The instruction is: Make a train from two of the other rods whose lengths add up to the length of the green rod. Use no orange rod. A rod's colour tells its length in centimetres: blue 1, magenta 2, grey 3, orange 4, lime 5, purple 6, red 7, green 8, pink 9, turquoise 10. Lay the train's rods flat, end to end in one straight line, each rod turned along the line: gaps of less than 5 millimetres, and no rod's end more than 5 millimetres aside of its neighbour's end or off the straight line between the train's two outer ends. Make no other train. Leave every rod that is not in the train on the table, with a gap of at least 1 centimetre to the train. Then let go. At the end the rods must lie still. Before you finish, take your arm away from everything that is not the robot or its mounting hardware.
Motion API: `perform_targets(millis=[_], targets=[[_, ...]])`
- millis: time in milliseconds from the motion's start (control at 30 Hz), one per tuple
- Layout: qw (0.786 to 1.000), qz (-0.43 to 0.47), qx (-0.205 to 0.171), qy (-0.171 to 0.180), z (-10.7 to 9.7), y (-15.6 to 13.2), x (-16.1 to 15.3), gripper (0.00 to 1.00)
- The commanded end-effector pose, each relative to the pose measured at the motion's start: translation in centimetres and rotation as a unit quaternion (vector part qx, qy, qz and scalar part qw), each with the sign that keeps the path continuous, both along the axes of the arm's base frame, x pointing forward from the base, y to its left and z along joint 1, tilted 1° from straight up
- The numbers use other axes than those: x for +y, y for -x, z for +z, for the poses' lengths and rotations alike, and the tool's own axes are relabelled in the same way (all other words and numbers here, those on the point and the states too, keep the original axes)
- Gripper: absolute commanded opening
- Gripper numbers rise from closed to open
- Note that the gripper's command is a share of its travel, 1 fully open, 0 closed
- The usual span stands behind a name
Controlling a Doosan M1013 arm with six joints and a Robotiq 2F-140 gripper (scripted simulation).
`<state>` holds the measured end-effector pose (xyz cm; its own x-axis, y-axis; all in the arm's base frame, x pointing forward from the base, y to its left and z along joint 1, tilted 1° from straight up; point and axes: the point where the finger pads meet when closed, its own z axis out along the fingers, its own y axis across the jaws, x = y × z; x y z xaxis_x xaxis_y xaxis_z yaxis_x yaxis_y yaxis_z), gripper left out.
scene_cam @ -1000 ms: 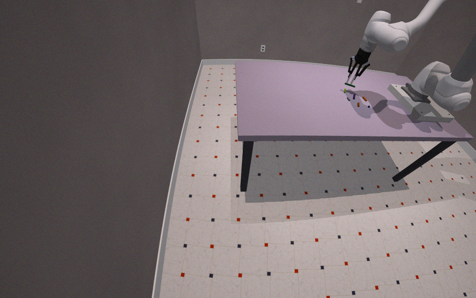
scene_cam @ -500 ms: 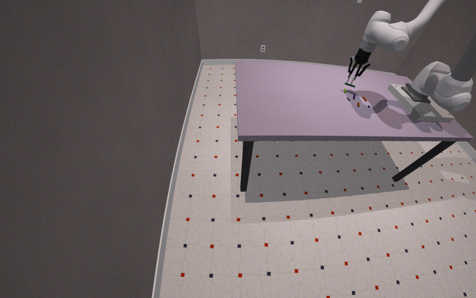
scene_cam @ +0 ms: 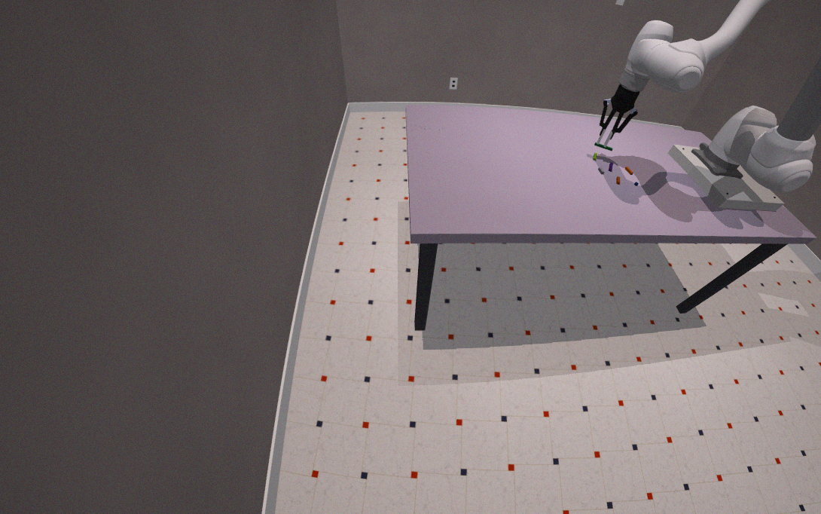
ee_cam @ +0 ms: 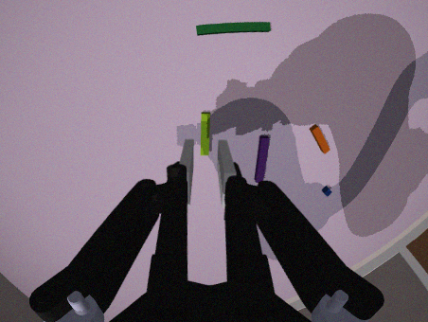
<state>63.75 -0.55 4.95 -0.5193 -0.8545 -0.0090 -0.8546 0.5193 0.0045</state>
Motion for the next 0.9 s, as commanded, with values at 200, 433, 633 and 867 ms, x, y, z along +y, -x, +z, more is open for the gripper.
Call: perform_targets(millis=[200, 433, 633, 867], targets=[[1.0, 0.0, 0.0, 0.0, -1.2, 0.0, 0.0, 0.15], [1.0, 0.0, 0.0, 0.0, -2.0, 0.0, 0.0, 0.15], [1.0, 0.0, 0.0, 0.0, -2.9, 0.0, 0.0, 0.15], [1.0, 0.0, 0.0, 0.0, -3.9, 0.0, 0.0, 0.15]])
